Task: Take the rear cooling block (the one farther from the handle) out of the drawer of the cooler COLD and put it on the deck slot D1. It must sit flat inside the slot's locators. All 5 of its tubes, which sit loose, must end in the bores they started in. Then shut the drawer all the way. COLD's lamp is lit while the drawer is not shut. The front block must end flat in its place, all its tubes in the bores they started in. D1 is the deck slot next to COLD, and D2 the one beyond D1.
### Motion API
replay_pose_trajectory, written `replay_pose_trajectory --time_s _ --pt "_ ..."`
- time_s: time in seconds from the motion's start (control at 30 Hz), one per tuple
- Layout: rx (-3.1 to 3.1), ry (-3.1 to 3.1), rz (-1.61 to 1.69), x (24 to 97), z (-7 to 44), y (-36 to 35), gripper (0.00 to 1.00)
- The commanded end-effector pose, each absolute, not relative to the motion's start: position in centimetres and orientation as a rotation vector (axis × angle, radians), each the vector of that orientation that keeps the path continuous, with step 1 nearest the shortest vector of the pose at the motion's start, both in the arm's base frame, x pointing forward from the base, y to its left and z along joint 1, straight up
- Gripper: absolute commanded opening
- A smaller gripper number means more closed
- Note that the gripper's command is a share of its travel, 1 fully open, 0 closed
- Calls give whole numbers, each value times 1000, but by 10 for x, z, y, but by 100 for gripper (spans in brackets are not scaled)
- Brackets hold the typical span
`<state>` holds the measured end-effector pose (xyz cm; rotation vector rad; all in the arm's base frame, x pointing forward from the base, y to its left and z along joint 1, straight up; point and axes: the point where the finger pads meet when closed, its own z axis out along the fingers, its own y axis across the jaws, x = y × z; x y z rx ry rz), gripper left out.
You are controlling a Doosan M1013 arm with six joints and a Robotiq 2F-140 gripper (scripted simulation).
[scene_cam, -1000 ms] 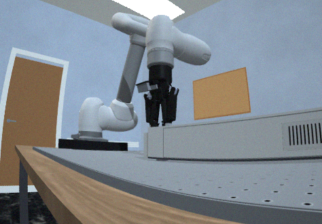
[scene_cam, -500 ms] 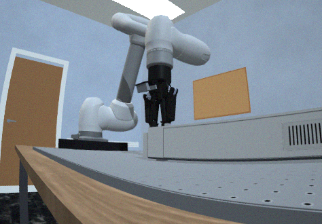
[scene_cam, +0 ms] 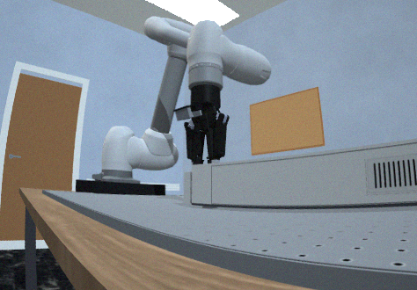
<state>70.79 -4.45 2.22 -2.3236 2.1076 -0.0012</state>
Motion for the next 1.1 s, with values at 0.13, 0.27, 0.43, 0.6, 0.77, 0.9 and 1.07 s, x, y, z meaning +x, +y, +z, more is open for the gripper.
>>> replay_pose_trajectory --time_s 0.13,0.27,0.43,0.6,0.77,0.9,1.07 --pt "-2323 2107 -2 706 23 -45 34" --pt "-2323 2107 -2 705 23 -45 34" --pt "-2323 2107 -2 703 23 -45 34" --pt "-2323 2107 -2 702 23 -45 34" --pt "-2323 2107 -2 700 23 -45 34" --pt "-2323 2107 -2 699 23 -45 34" --pt "-2323 2107 -2 698 23 -45 34"
